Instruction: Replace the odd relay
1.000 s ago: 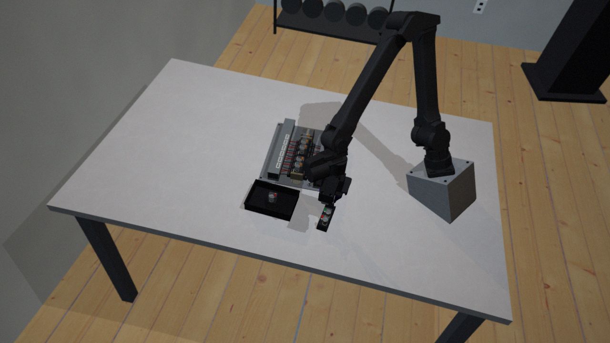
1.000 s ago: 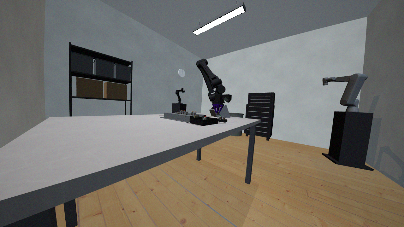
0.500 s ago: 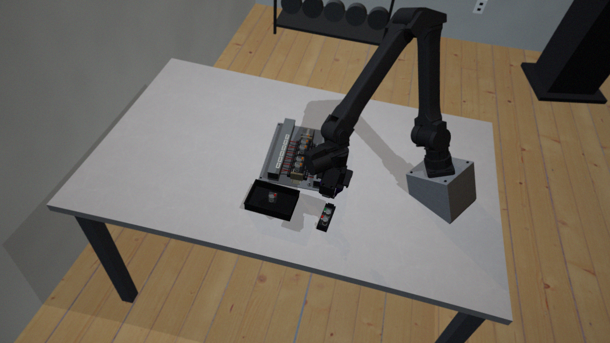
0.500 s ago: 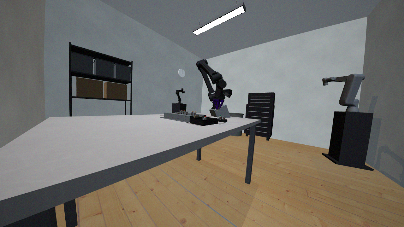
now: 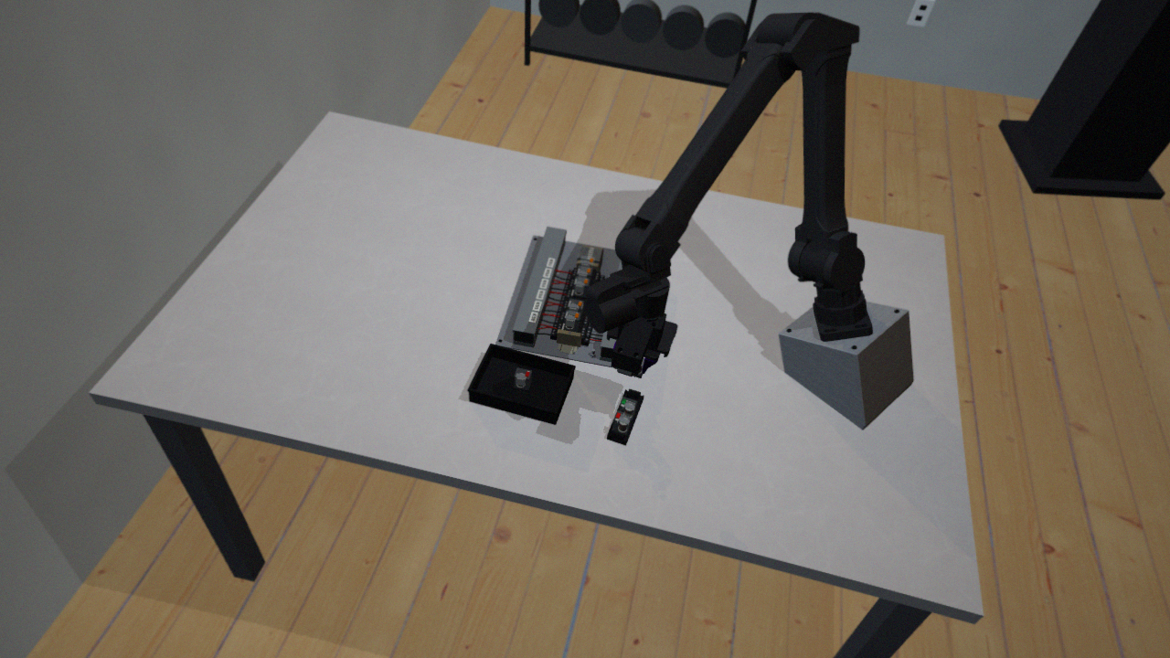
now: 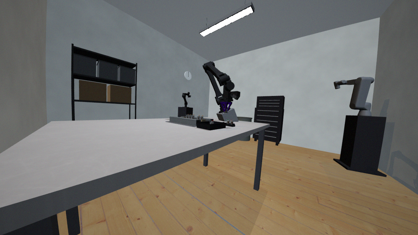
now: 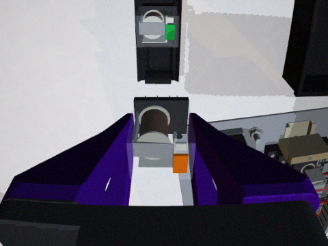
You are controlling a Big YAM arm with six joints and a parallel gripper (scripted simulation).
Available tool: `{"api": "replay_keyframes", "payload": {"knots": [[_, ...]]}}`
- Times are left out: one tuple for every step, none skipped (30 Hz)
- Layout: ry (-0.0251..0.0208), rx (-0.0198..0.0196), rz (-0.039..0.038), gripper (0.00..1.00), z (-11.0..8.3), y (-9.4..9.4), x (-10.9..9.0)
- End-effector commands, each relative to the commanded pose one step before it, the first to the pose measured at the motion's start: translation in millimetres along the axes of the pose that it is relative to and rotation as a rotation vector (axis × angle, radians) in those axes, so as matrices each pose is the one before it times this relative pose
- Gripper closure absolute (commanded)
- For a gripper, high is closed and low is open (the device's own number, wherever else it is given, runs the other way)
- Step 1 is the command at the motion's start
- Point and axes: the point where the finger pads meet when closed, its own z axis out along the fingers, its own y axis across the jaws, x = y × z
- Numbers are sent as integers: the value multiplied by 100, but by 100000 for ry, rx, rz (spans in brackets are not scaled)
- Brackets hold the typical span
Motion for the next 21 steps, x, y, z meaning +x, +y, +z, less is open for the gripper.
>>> {"api": "replay_keyframes", "payload": {"knots": [[-1135,1043,1501,100,-637,-557,-645],[319,-254,-147,100,144,135,87],[271,-216,-125,100,122,115,74],[230,-184,-106,100,104,98,63],[196,-157,-90,100,88,83,53],[166,-134,-77,100,75,71,45],[141,-114,-65,100,64,60,38],[120,-97,-55,100,54,51,33],[102,-83,-47,100,46,43,28],[86,-70,-40,100,39,37,24],[69,-57,-32,100,32,29,18],[20,-17,-3,100,12,3,0],[0,0,0,100,0,0,0],[0,0,0,100,0,0,0],[-232,189,153,100,-91,-118,-70],[-235,192,154,100,-94,-113,-62],[-230,187,149,100,-94,-103,-52],[-200,163,130,100,-82,-89,-44],[-170,138,110,100,-69,-76,-37],[-144,118,94,100,-59,-64,-32],[-123,100,80,100,-50,-55,-27]]}}
